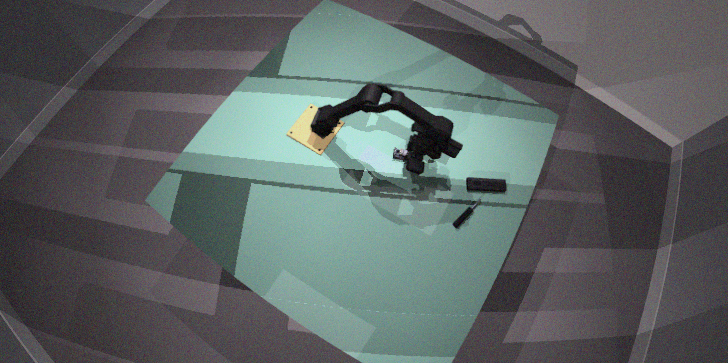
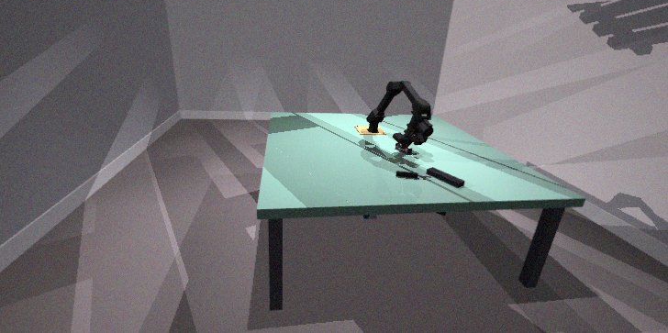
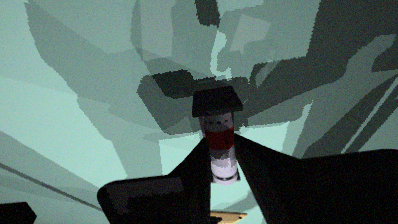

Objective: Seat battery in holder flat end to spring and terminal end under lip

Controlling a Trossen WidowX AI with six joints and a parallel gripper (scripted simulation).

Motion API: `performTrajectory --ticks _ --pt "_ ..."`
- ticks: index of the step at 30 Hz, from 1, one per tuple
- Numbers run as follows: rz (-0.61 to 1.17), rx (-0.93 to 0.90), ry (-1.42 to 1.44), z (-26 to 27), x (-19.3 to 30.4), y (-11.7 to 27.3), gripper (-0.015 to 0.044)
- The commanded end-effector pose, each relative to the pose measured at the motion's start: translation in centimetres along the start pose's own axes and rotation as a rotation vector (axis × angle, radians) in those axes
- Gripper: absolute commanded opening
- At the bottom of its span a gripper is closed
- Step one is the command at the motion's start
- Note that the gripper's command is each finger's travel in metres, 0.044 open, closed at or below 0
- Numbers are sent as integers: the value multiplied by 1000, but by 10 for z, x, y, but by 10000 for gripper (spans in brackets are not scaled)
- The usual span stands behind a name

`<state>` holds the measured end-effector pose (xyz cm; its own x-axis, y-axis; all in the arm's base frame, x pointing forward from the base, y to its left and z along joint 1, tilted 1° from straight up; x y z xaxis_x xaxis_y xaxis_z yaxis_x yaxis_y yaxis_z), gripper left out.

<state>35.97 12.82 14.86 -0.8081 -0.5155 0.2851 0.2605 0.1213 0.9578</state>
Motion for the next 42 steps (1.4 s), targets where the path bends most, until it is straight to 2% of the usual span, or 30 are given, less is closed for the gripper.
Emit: performTrajectory --ticks 1,42 --pt "-37 1 4 0 0 0 76" --pt "-211 11 9 0 20 -8 76"
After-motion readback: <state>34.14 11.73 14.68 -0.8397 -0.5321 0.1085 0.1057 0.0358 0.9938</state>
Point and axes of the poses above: the point midway between the two fingers, 35 mm back from their tips, its own y axis back along the fingers, its own z axis across the jaws, x = y × z, the point moved 9 cm from there along y, back along the fingers, and after that the axes turned 4 degrees about y, right-handed, at the moved point
